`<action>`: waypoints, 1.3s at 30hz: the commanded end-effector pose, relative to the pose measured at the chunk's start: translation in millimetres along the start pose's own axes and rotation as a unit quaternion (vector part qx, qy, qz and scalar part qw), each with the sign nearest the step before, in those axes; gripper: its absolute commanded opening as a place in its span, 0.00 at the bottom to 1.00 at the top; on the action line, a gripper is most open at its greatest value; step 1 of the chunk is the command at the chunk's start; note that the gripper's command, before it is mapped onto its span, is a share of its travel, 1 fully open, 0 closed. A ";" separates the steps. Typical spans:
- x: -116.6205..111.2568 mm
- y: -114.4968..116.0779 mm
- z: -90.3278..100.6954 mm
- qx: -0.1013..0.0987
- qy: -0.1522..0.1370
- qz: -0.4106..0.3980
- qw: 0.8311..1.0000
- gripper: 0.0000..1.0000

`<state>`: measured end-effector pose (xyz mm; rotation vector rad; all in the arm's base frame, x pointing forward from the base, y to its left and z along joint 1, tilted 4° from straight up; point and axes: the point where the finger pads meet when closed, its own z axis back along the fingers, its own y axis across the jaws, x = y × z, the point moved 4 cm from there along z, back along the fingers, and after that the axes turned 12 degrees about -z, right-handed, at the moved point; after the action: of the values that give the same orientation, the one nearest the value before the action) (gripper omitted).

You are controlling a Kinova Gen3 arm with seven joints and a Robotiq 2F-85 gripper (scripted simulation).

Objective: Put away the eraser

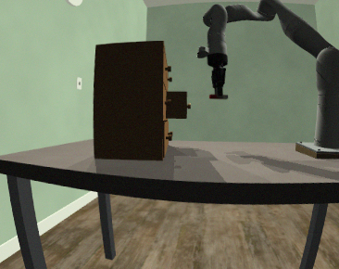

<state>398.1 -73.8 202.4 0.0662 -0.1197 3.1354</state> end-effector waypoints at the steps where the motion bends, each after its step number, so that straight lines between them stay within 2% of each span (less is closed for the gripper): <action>1: -3.0 4.9 17.8 0.005 0.009 -0.006 1.000 0.19; 4: -2.8 4.7 30.2 0.005 0.009 -0.006 1.000 0.19; 6: -2.8 4.7 30.2 0.005 0.009 -0.006 1.000 0.19; 16: -2.4 4.5 53.2 0.005 0.009 -0.006 1.000 0.19; 30: -2.2 4.5 55.0 0.005 0.010 -0.006 1.000 0.19; 39: -1.0 5.1 54.6 0.002 0.025 -0.007 1.000 0.19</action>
<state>403.1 -79.9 255.7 -0.0066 -0.1187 3.1277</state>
